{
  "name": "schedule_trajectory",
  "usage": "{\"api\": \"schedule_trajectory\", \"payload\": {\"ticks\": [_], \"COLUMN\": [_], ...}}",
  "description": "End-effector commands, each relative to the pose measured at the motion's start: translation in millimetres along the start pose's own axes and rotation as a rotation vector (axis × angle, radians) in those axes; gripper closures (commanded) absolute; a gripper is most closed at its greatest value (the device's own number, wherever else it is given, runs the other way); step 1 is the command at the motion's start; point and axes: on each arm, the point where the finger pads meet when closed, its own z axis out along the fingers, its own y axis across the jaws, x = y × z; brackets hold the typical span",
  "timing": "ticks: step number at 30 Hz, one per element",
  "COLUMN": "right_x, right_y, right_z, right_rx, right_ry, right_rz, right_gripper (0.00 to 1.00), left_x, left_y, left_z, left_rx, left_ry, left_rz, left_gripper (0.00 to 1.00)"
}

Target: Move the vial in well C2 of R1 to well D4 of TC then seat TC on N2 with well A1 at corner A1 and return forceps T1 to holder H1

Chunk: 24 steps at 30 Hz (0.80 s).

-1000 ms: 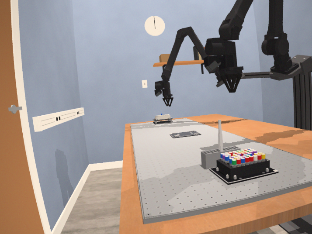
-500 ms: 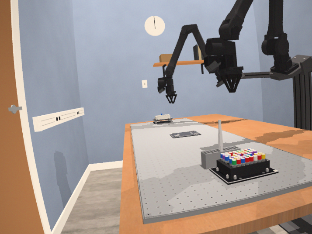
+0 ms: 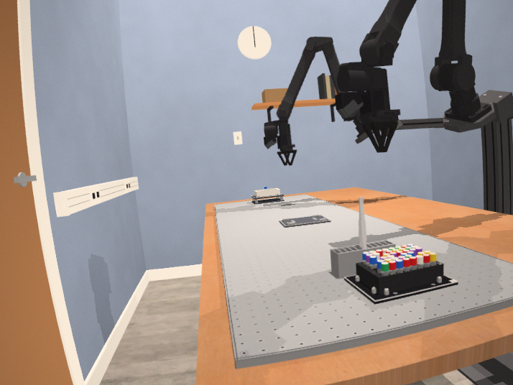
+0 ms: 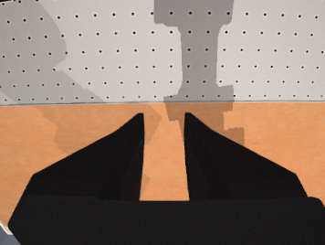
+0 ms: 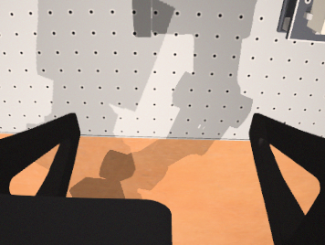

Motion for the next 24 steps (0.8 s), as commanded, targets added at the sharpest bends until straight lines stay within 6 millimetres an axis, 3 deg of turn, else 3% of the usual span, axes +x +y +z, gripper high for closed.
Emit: {"api": "schedule_trajectory", "payload": {"ticks": [1, 17, 20, 24], "right_x": [-1.3, 20.2, 15.5, 25.1], "right_y": [7.1, 57.1, 58.6, 68.5], "right_z": [-11.0, -35.6, -39.6, -41.2], "right_rx": [0.003, 0.001, 0.003, 0.001], "right_ry": [-0.013, -0.012, -0.023, -0.012], "right_rz": [0.030, 0.030, 0.032, 0.030], "right_gripper": [0.00, 0.00, 0.00, 0.00], "left_x": [-9.8, -9.8, -9.8, -9.8], "left_y": [4.1, 4.1, 4.1, 4.1], "left_z": [-3.4, -3.4, -3.4, -3.4], "left_rx": [-0.006, -0.006, -0.006, -0.006], "left_ry": [-0.017, -0.017, -0.017, -0.017], "left_rz": [-0.016, -0.016, -0.016, -0.016], "left_gripper": [0.76, 0.76, 0.76, 0.76]}}
